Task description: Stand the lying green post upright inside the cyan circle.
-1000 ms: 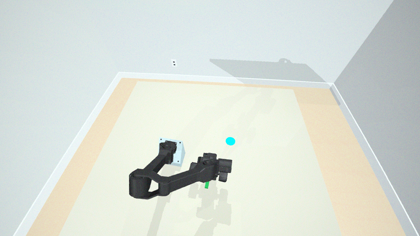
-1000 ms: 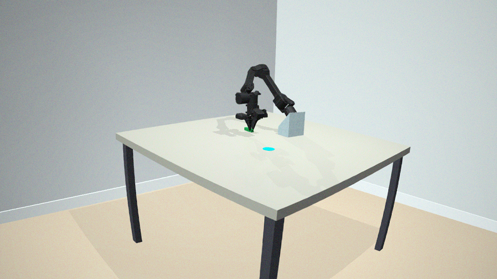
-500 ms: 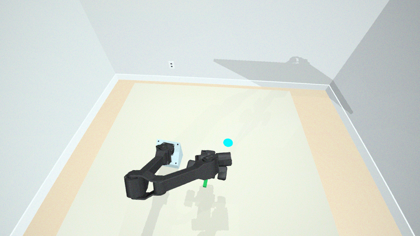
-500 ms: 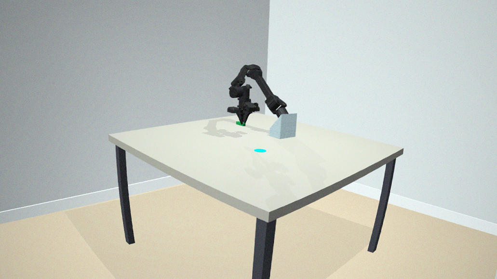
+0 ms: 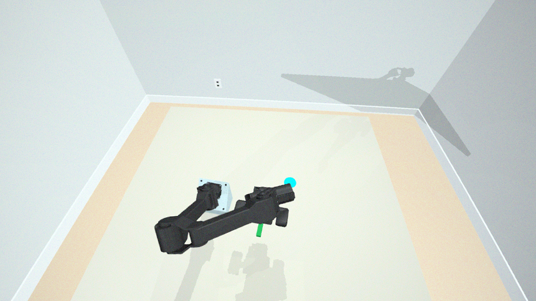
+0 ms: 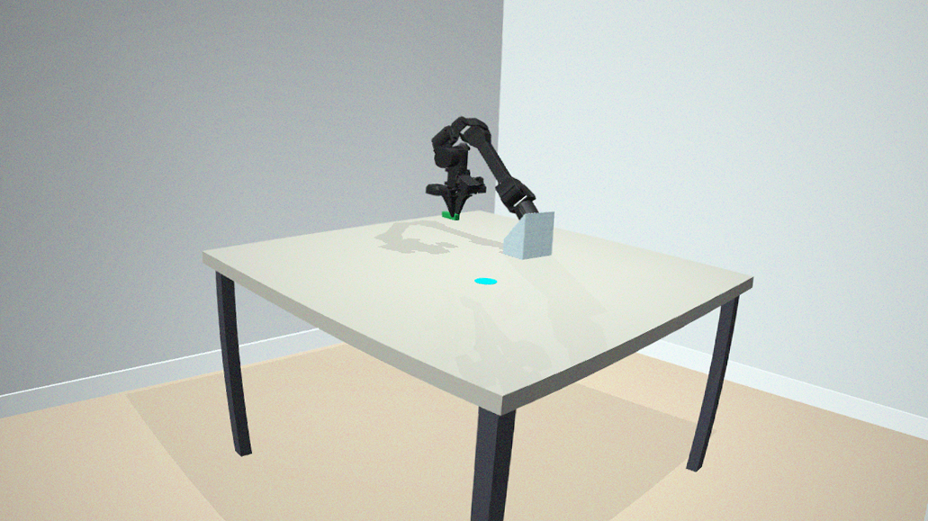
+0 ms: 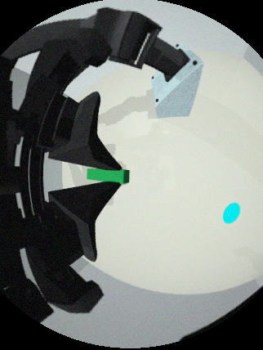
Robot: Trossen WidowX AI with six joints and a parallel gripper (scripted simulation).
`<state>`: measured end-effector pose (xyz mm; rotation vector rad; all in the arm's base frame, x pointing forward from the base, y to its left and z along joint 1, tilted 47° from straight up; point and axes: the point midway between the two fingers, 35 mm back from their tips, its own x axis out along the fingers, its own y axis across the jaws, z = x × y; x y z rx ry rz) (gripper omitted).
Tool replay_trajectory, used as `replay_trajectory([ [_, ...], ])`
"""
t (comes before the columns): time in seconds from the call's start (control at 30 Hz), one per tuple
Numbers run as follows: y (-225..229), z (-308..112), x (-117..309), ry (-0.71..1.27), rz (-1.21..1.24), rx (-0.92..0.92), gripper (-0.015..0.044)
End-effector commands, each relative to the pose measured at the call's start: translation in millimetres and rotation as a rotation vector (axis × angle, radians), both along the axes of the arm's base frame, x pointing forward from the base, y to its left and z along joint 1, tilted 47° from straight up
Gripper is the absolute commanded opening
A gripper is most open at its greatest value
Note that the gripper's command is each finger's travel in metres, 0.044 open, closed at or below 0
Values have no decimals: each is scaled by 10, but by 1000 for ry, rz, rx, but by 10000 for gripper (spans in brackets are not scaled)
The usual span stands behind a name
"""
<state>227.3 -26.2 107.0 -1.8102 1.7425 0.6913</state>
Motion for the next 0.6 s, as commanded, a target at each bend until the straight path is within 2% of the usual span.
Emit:
replay_trajectory([
  [0.0,44,31,-1,-4,-8,3,23],
  [0.57,389,-110,315,-50,-38,22,23],
])
